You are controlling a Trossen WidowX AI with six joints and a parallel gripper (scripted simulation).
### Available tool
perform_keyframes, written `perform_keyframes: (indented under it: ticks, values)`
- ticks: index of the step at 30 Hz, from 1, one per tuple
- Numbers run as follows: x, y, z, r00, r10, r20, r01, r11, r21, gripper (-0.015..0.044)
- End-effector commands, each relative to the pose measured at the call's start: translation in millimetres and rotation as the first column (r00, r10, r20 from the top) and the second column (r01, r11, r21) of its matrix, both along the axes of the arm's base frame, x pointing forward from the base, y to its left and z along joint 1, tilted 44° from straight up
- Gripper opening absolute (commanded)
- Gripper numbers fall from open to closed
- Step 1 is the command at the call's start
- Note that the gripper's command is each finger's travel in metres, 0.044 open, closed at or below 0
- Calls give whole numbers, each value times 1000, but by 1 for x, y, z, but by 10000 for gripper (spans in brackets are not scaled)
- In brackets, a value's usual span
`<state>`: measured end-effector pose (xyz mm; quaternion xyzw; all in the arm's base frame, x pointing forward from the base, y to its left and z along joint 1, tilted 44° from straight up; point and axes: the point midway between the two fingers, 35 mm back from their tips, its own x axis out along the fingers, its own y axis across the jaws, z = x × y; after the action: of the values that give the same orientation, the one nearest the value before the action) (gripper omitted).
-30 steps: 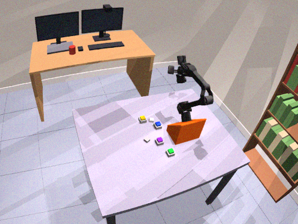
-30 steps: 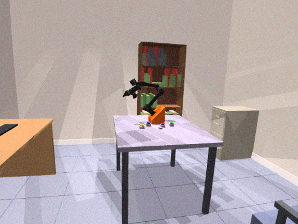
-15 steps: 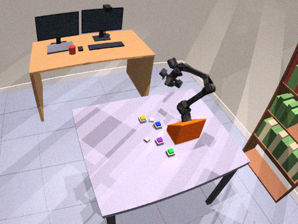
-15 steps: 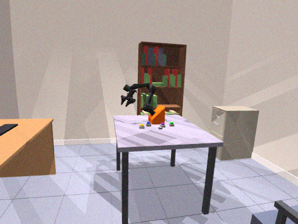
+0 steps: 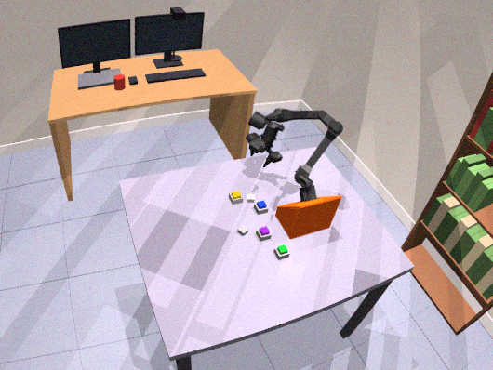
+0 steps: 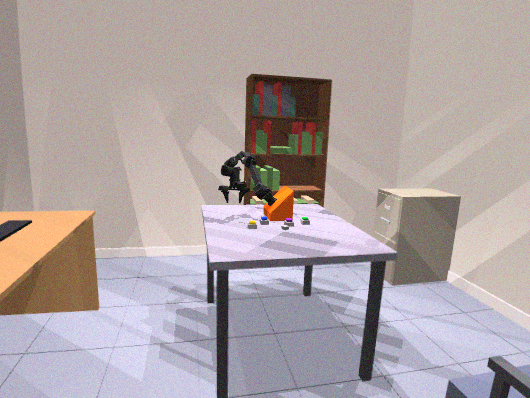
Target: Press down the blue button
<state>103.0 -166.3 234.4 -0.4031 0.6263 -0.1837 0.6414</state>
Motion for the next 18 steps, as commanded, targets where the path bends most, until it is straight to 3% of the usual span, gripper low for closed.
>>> perform_keyframes:
  ticks: [1,8,18]
  values:
    - [42,31,-51,992,-123,24,116,977,181,400]
    - [66,73,-88,967,-255,15,245,943,226,400]
    - [72,128,-122,919,-386,87,375,919,121,400]
